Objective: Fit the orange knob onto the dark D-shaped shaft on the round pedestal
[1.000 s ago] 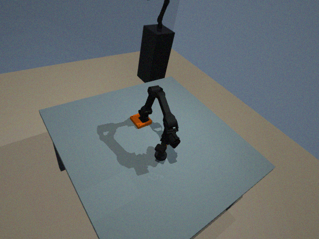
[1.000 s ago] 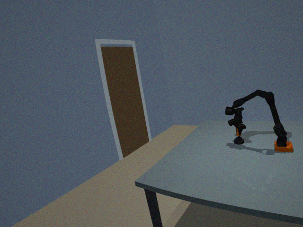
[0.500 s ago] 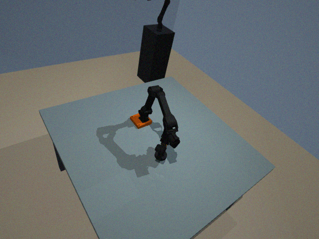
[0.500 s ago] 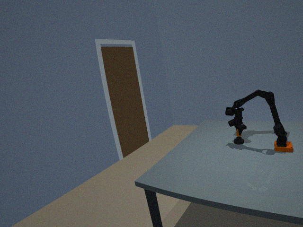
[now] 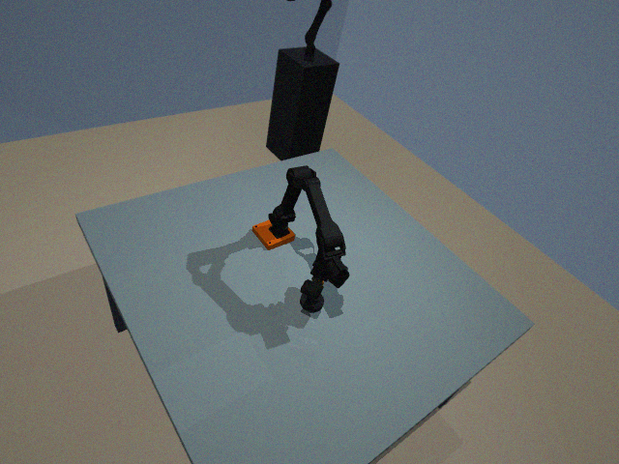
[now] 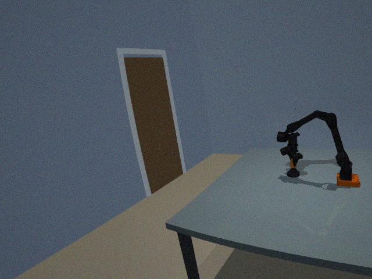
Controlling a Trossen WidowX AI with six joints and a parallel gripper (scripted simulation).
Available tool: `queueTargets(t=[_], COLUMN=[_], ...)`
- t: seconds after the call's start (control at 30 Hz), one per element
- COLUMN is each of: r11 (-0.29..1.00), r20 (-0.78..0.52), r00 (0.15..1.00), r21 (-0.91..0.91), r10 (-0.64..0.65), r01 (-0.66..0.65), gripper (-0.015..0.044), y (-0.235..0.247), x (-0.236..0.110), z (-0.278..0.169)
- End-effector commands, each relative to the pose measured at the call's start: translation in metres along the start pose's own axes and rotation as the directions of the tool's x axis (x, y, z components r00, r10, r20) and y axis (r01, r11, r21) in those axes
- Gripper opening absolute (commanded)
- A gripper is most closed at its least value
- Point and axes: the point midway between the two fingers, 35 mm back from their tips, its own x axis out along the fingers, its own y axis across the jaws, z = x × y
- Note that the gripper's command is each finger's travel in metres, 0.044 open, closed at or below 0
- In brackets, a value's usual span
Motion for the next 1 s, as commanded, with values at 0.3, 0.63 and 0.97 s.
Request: queueTargets(t=[0.3,0.63,0.97], r11=[0.977,0.977,0.977], r20=[0.0,0.0,0.0], r00=[1.0,1.0,1.0], r21=[-0.214,-0.214,-0.214], r10=[-0.002,-0.002,-0.002], r01=[0.002,0.002,0.002], gripper=[0.0,0.0,0.0], y=[-0.0009,0.0002,-0.0006], x=[-0.0007,0.0004,0.001], z=[0.0012,-0.0003,0.0001])
